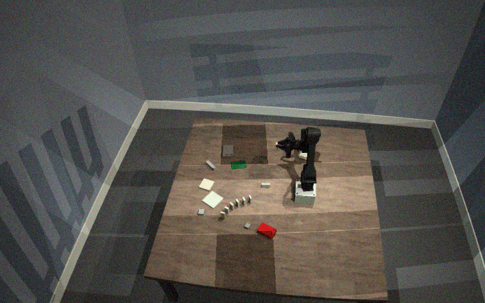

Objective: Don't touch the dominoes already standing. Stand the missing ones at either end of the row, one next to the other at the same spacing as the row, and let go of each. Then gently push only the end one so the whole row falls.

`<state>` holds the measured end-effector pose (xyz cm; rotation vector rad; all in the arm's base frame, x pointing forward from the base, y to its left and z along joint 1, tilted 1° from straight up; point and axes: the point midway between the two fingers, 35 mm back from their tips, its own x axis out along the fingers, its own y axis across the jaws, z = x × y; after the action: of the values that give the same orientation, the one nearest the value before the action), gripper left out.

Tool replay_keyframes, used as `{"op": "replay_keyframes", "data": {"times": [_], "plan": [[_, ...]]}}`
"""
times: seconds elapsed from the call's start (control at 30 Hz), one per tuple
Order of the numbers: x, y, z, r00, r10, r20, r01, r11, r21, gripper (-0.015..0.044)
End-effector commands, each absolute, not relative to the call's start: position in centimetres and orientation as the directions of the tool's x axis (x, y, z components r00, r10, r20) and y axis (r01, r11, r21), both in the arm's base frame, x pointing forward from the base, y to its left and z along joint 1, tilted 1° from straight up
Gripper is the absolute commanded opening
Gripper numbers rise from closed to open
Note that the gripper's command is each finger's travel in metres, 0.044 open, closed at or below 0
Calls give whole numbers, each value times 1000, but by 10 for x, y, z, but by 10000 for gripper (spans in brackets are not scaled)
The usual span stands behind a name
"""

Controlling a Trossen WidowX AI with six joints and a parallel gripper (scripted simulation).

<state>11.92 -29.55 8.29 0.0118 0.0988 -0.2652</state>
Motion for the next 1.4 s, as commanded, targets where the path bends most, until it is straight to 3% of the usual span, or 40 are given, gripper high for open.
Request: {"op": "replay_keyframes", "data": {"times": [0.0, 0.53, 1.37], "plan": [[117, -289, 84, 965, -249, -80, 249, 968, -8, 107], [117, -290, 82, 965, -249, -80, 249, 968, -8, 107], [121, -299, 22, 965, -250, -82, 250, 968, -10, 107]]}}
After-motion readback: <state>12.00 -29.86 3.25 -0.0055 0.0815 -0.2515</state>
